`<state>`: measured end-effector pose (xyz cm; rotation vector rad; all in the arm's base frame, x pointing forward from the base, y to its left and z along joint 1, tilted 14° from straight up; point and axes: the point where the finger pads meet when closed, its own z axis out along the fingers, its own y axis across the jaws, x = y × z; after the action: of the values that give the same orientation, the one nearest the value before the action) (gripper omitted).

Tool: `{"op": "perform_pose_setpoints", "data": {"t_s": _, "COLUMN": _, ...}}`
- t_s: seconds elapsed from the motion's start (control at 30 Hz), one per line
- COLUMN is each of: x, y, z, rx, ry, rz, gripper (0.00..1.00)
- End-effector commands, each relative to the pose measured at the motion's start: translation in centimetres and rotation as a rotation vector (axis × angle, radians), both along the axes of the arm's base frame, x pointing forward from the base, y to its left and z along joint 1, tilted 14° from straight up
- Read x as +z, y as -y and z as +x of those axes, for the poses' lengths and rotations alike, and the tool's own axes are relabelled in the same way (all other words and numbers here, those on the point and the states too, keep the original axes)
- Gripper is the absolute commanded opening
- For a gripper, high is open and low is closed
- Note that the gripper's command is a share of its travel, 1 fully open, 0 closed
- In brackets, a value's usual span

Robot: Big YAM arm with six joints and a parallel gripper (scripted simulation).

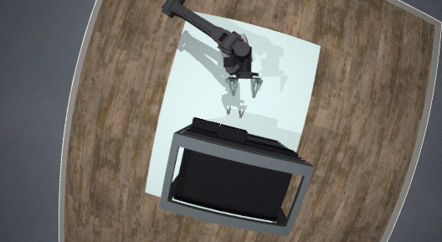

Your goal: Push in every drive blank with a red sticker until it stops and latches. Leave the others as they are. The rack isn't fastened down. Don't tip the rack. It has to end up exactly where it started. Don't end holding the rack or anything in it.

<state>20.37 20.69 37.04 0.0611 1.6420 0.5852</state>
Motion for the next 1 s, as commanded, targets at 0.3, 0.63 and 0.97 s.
{"op": "perform_pose_setpoints", "data": {"t_s": 0.3, "x": 1.5, "y": 1.7, "z": -0.7, "rx": -0.041, "ry": -0.025, "rz": 0.339, "gripper": 1.00}}
{"op": "perform_pose_setpoints", "data": {"t_s": 0.63, "x": 1.8, "y": 3.3, "z": -1.1, "rx": -0.075, "ry": -0.048, "rz": 0.559, "gripper": 1.00}}
{"op": "perform_pose_setpoints", "data": {"t_s": 0.97, "x": 1.8, "y": 4.5, "z": -1.4, "rx": -0.098, "ry": -0.070, "rz": 0.729, "gripper": 1.00}}
